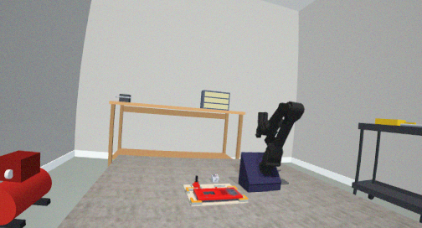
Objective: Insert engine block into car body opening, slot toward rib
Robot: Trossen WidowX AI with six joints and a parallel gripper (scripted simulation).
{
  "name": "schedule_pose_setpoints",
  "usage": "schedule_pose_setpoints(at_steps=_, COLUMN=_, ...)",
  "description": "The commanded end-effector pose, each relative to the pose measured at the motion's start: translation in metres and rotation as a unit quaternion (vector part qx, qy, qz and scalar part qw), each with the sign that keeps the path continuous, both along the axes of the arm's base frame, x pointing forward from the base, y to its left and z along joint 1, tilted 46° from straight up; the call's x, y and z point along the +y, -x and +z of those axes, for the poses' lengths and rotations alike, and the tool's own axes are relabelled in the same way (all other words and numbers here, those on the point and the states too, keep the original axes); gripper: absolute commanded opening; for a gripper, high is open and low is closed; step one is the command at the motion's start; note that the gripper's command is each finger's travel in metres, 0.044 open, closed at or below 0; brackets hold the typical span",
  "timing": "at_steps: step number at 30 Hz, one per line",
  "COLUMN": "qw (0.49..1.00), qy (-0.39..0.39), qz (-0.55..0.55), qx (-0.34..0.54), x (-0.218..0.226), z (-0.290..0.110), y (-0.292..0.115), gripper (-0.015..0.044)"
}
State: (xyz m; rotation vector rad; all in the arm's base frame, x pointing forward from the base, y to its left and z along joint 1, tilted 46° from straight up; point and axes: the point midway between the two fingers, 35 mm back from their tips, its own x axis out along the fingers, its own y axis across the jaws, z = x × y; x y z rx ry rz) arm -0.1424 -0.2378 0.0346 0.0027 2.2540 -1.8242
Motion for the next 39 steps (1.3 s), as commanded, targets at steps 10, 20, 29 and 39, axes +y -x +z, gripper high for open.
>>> schedule_pose_setpoints(at_steps=10, qw=0.995, qy=0.007, qz=0.066, qx=-0.079, x=-0.024, z=-0.024, y=-0.027, gripper=0.0440)
schedule_pose_setpoints(at_steps=20, qw=0.967, qy=0.004, qz=0.132, qx=-0.217, x=-0.052, z=-0.065, y=-0.085, gripper=0.0440)
schedule_pose_setpoints(at_steps=29, qw=0.928, qy=-0.020, qz=0.147, qx=-0.342, x=-0.056, z=-0.097, y=-0.145, gripper=0.0440)
schedule_pose_setpoints(at_steps=39, qw=0.878, qy=-0.070, qz=0.111, qx=-0.461, x=-0.035, z=-0.125, y=-0.210, gripper=0.0440)
